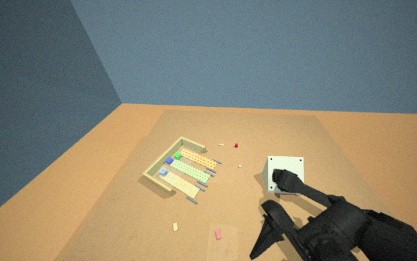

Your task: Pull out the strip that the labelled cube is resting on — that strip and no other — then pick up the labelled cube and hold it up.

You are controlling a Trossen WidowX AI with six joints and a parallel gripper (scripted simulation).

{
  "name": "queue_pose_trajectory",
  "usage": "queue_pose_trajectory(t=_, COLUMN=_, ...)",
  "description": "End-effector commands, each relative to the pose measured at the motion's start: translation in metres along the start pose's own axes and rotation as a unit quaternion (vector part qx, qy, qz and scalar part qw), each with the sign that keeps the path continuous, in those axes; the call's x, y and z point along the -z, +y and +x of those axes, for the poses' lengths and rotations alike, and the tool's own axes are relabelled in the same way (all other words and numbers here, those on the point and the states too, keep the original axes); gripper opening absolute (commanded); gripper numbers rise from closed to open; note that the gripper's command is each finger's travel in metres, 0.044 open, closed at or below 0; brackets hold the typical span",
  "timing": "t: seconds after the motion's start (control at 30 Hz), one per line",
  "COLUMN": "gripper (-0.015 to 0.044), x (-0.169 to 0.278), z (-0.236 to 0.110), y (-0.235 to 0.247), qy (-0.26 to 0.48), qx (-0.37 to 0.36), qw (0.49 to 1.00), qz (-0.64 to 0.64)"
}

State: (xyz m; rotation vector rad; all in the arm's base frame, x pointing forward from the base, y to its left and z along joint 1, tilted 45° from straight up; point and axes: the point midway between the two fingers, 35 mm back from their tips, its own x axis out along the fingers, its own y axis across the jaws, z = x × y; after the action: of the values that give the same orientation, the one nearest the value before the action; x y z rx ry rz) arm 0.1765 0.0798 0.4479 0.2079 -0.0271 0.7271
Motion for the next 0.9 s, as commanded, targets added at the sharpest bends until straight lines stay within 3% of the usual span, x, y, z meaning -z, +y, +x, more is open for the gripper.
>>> queue_pose_trajectory(t=0.0, gripper=0.04, x=0.03, z=0.019, y=-0.061, qy=0.035, qx=0.042, qw=0.998, qz=0.043)
queue_pose_trajectory(t=0.23, gripper=0.04, x=0.094, z=0.028, y=-0.157, qy=0.087, qx=0.108, qw=0.982, qz=0.125)
queue_pose_trajectory(t=0.5, gripper=0.04, x=0.192, z=0.006, y=-0.244, qy=0.141, qx=0.178, qw=0.946, qz=0.232)
queue_pose_trajectory(t=0.77, gripper=0.04, x=0.305, z=-0.04, y=-0.286, qy=0.183, qx=0.234, qw=0.888, qz=0.35)
queue_pose_trajectory(t=0.87, gripper=0.04, x=0.316, z=-0.045, y=-0.287, qy=0.186, qx=0.238, qw=0.882, qz=0.361)
